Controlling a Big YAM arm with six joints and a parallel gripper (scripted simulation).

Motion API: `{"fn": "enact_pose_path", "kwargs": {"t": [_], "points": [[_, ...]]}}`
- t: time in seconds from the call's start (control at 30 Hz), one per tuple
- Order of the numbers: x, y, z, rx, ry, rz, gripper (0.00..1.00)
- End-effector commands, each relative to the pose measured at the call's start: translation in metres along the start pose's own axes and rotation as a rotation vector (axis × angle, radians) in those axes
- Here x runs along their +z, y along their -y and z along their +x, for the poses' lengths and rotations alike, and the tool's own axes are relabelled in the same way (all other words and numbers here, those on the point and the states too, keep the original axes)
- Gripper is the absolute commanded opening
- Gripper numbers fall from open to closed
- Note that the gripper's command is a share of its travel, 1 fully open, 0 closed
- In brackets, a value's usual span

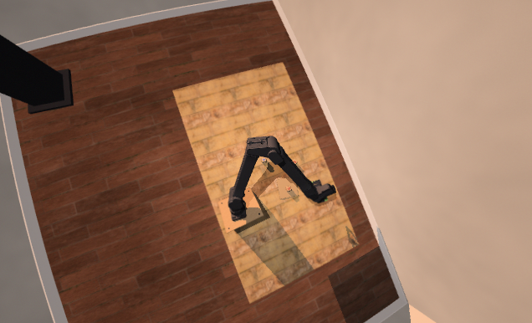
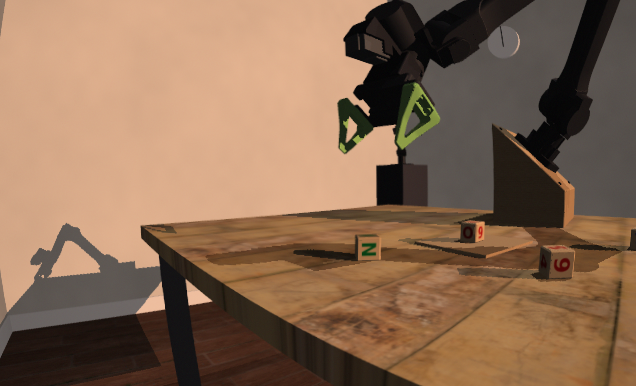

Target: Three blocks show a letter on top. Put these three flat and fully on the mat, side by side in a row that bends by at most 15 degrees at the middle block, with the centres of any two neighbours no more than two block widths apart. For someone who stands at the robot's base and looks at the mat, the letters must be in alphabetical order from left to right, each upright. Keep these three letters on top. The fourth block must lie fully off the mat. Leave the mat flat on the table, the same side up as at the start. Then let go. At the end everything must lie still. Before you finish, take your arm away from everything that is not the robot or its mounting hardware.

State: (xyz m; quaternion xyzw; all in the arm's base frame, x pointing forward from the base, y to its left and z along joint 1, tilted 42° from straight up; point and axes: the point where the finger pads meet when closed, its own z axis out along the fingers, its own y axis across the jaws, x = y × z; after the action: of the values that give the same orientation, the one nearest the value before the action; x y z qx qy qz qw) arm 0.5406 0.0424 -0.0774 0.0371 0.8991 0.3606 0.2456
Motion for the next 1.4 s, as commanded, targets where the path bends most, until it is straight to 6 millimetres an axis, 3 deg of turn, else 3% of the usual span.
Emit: {"fn": "enact_pose_path", "kwargs": {"t": [0.0, 0.77, 0.83, 1.17, 1.37], "points": [[-0.002, -0.007, -0.016, -0.022, 0.027, -0.005, 1.00], [-0.002, -0.007, -0.016, -0.022, 0.027, -0.005, 1.00], [-0.004, -0.001, -0.026, -0.016, 0.032, 0.001, 1.00], [0.018, 0.008, -0.025, 0.187, -0.154, 0.051, 1.00], [0.020, 0.010, -0.026, 0.330, -0.278, 0.093, 1.00]]}}
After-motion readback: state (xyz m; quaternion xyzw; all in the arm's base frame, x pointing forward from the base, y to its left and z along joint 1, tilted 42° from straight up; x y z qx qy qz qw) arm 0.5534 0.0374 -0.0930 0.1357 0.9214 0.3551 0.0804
